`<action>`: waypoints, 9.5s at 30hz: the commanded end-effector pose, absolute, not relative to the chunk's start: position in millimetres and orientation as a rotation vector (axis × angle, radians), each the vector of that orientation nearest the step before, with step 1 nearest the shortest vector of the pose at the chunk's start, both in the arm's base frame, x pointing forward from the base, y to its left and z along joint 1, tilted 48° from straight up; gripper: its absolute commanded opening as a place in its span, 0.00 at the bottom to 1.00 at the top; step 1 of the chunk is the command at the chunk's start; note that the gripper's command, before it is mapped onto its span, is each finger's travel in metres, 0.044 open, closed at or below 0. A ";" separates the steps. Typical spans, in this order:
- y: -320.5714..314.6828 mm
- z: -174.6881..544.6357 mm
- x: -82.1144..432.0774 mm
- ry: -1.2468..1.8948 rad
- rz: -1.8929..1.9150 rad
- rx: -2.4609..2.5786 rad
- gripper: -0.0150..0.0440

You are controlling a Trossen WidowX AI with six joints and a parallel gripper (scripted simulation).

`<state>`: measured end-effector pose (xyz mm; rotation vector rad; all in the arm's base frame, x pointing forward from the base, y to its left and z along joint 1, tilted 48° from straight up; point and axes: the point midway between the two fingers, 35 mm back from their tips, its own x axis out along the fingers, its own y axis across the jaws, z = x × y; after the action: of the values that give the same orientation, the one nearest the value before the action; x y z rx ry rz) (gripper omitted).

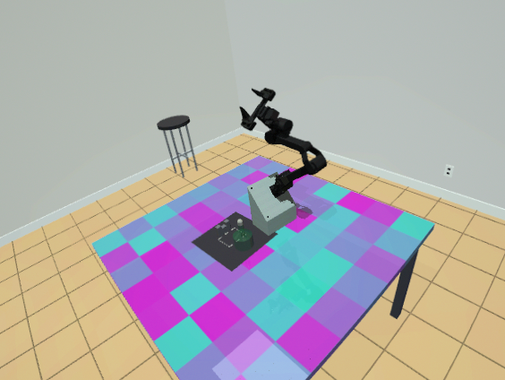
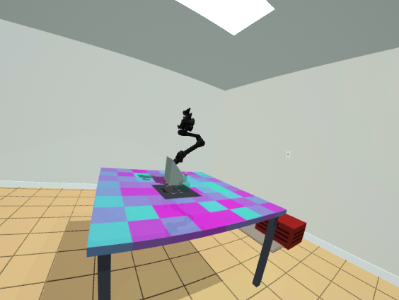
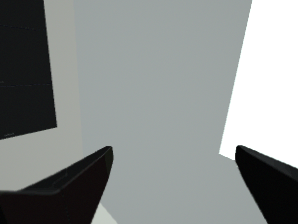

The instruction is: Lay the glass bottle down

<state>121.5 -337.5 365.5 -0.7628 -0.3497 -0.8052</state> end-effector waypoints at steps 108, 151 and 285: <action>24.2 32.5 268.5 0.462 1.534 -0.703 0.43; 3.0 18.2 272.4 0.421 1.548 -0.655 0.43; -57.0 -120.2 293.8 0.354 1.514 -0.507 0.43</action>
<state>293.0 -58.7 -116.9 -0.5124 0.3544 1.5143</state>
